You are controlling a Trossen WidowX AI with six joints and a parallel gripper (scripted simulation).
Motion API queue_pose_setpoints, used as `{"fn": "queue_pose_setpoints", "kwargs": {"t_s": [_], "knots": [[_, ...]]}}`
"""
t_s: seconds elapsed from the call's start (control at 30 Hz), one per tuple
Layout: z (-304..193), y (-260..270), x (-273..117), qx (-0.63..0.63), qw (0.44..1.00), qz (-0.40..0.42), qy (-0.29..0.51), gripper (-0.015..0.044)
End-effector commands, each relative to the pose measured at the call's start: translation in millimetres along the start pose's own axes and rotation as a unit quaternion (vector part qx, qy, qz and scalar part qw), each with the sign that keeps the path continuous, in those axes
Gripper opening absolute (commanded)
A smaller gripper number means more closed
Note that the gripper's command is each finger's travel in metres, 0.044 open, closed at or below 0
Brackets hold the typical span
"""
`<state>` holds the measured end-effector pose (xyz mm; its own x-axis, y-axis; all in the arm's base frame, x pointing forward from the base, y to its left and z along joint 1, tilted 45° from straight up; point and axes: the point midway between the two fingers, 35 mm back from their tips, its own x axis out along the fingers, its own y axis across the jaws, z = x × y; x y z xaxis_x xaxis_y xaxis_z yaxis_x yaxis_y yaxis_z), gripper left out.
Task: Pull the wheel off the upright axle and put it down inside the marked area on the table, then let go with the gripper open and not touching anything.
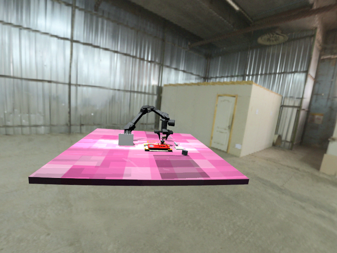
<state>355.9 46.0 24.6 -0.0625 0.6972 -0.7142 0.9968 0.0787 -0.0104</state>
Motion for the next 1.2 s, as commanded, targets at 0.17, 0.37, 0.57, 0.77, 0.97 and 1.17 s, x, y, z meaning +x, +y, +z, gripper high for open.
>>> {"fn": "queue_pose_setpoints", "kwargs": {"t_s": [0.17,0.37,0.57,0.77,0.97,1.17], "knots": [[-0.4,-1.9,13.2,0.000,1.000,-0.003,0.001,0.0274],[-0.4,-1.9,13.2,0.000,1.000,-0.003,0.001,0.0175],[-0.4,-1.8,13.1,0.000,1.000,-0.003,0.001,0.0115],[-0.3,-1.8,11.8,0.000,1.000,-0.002,0.001,0.0000],[-0.2,-1.6,9.8,0.000,1.000,-0.002,0.001,0.0000],[-0.1,-1.5,7.8,0.000,1.000,-0.002,0.001,0.0000]]}}
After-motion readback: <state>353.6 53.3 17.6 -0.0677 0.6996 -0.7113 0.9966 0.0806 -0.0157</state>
